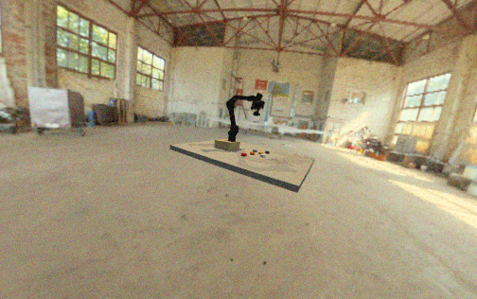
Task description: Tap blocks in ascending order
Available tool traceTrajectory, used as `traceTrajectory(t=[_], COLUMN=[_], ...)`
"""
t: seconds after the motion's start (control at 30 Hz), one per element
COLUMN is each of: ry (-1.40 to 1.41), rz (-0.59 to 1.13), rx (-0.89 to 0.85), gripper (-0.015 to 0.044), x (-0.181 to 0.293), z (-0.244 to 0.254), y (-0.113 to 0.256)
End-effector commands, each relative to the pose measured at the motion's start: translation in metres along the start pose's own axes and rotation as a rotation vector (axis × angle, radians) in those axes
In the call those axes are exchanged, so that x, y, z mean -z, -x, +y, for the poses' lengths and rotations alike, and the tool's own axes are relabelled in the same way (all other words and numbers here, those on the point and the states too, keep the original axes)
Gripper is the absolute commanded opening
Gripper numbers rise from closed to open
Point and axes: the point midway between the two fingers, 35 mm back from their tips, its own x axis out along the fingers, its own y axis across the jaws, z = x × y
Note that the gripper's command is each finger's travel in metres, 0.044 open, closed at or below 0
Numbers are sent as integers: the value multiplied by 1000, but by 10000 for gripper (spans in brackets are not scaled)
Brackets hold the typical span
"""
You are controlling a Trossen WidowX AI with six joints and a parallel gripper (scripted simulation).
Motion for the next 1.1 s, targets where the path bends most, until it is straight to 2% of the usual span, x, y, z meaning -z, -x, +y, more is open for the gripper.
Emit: traceTrajectory(t=[0.0,0.13,0.3,0.57,0.8,1.07], ry=[-233,-479,-801,-1344,-1855,-2463], rz=[185,378,615,983,1287,1579], rx=[-78,-125,-155,-141,-67,80], gripper=[400,400,400,400,400,400], x=[71,137,207,274,277,220], z=[31,66,120,222,319,420], y=[3,23,66,161,254,342])
